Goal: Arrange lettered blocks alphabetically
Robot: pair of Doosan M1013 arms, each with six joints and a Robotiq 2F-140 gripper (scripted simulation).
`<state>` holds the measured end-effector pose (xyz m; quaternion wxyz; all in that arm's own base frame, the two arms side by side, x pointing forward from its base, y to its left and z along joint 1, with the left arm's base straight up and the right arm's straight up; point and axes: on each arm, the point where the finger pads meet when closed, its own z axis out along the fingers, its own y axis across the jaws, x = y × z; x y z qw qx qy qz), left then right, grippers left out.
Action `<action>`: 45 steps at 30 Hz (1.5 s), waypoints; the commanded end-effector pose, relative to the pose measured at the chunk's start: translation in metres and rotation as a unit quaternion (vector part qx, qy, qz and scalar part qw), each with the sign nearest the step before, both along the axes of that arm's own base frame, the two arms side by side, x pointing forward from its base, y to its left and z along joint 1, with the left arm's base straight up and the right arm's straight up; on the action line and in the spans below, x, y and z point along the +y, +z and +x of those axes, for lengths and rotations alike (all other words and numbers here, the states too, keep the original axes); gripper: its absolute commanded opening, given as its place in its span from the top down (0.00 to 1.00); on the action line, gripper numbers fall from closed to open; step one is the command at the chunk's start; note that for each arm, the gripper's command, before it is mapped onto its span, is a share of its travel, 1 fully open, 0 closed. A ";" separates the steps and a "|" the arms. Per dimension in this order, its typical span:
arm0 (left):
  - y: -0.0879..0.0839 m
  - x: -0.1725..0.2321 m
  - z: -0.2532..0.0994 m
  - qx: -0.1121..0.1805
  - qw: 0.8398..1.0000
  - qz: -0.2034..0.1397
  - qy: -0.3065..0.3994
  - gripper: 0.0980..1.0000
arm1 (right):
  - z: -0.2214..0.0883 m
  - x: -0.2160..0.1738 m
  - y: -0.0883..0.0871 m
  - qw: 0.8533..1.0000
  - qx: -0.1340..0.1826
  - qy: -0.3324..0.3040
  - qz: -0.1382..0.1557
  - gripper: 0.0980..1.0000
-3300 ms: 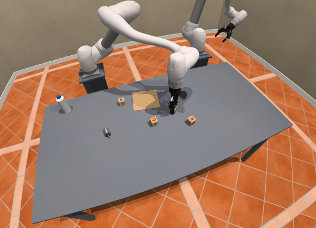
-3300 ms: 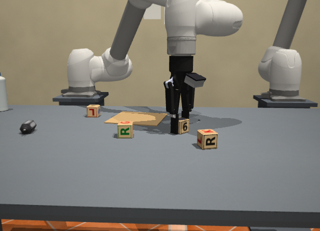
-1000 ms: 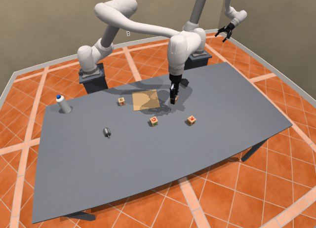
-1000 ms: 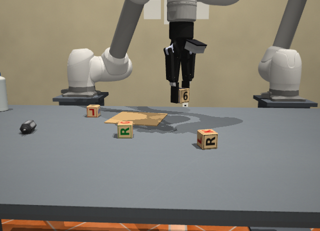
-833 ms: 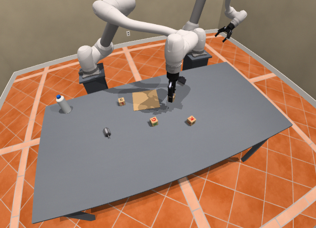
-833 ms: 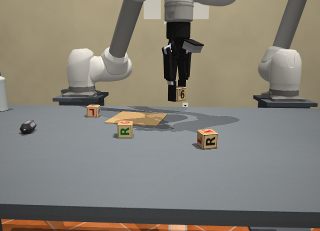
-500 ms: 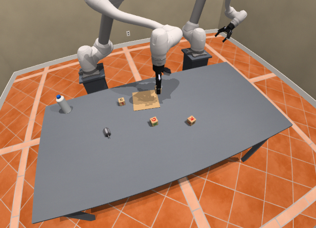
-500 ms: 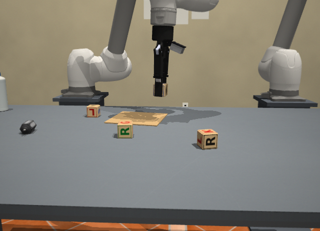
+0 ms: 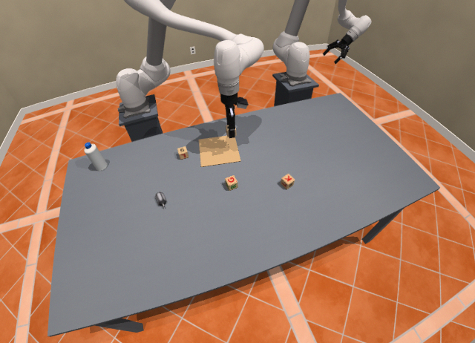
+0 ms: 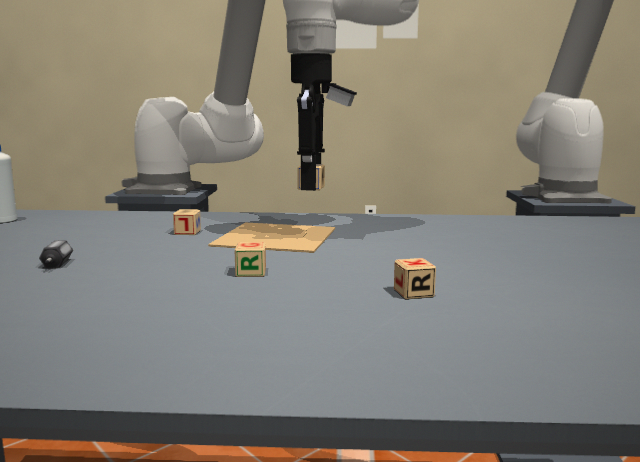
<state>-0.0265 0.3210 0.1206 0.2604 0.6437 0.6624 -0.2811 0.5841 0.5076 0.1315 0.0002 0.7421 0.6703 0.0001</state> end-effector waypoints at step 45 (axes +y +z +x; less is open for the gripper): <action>0.000 0.000 0.000 0.000 1.000 0.000 0.000 0.00 | 0.001 0.001 -0.090 1.000 0.000 0.000 0.001 0.74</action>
